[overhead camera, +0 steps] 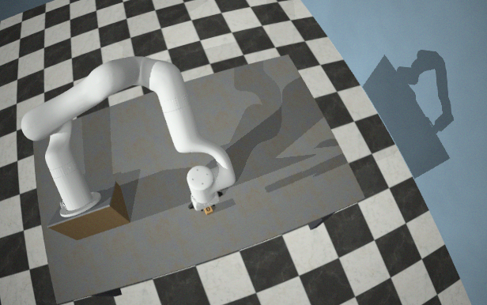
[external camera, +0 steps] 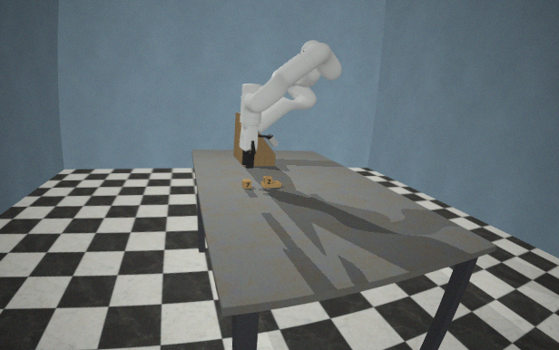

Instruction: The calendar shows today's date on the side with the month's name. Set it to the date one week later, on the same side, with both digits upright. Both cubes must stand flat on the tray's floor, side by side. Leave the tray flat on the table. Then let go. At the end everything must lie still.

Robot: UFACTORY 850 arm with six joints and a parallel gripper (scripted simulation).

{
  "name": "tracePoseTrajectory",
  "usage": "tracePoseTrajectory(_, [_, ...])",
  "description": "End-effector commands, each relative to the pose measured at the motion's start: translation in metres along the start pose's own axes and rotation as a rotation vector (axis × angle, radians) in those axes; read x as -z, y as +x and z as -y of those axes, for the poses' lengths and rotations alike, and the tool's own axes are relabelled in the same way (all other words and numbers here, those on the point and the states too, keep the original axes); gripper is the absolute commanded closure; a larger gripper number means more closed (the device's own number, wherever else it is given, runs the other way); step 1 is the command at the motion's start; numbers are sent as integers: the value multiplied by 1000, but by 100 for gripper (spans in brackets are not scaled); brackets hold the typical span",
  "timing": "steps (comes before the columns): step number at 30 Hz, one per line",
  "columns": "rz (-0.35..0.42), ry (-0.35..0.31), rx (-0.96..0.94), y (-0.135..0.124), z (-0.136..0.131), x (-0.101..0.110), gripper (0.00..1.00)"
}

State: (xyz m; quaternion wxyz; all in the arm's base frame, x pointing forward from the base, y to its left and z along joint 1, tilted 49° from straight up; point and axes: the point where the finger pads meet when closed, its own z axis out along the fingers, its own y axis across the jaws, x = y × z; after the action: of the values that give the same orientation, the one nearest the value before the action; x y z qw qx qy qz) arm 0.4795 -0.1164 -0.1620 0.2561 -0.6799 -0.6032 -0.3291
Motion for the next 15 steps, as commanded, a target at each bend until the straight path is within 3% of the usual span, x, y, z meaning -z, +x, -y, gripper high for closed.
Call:
tracePoseTrajectory(1, [1, -2, 1, 0, -1, 1, 51])
tracePoseTrajectory(15, [0, -1, 0, 0, -1, -3, 51])
